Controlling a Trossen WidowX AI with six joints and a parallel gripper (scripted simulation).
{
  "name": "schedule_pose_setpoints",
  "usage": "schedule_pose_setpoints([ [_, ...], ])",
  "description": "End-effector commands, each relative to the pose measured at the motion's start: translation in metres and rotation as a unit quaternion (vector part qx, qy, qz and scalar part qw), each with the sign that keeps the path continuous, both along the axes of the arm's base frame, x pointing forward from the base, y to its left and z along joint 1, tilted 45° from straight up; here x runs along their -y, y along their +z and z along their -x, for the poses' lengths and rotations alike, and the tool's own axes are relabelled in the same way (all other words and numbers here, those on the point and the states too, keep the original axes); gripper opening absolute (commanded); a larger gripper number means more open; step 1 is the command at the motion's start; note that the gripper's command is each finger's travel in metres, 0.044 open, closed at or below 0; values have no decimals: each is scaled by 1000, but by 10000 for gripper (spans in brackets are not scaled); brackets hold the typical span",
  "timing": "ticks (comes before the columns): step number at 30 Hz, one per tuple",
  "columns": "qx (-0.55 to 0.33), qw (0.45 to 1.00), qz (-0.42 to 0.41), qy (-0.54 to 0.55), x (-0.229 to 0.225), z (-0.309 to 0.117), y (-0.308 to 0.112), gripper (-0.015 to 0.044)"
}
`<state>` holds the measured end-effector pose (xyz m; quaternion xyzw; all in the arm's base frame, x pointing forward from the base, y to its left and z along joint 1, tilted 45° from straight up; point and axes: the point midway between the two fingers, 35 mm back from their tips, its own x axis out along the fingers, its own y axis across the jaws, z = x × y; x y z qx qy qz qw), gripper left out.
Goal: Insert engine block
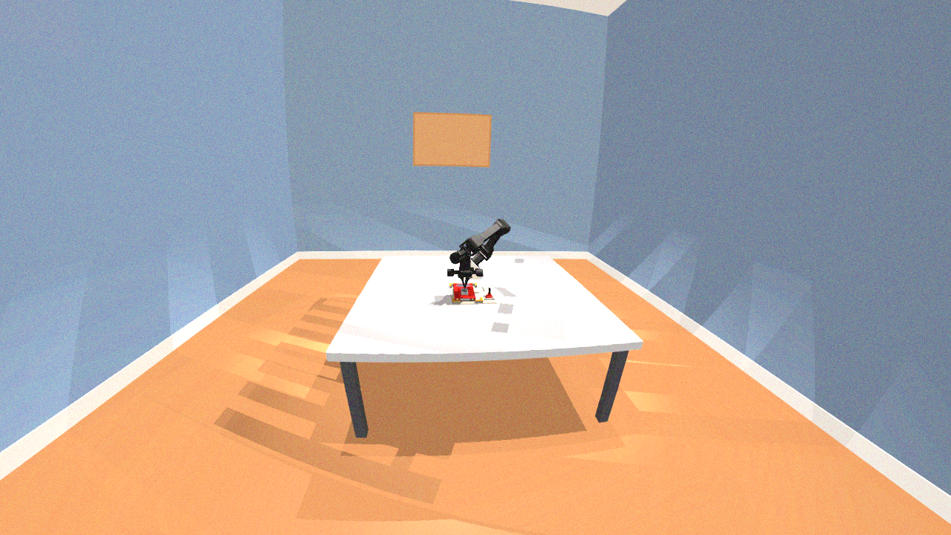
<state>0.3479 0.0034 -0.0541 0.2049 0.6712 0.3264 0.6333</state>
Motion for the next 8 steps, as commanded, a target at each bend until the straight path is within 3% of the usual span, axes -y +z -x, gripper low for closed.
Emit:
schedule_pose_setpoints([
  [1,0,1000,1,1,0,0,0,0],
  [8,0,1000,1,2,0,0,0,0],
])
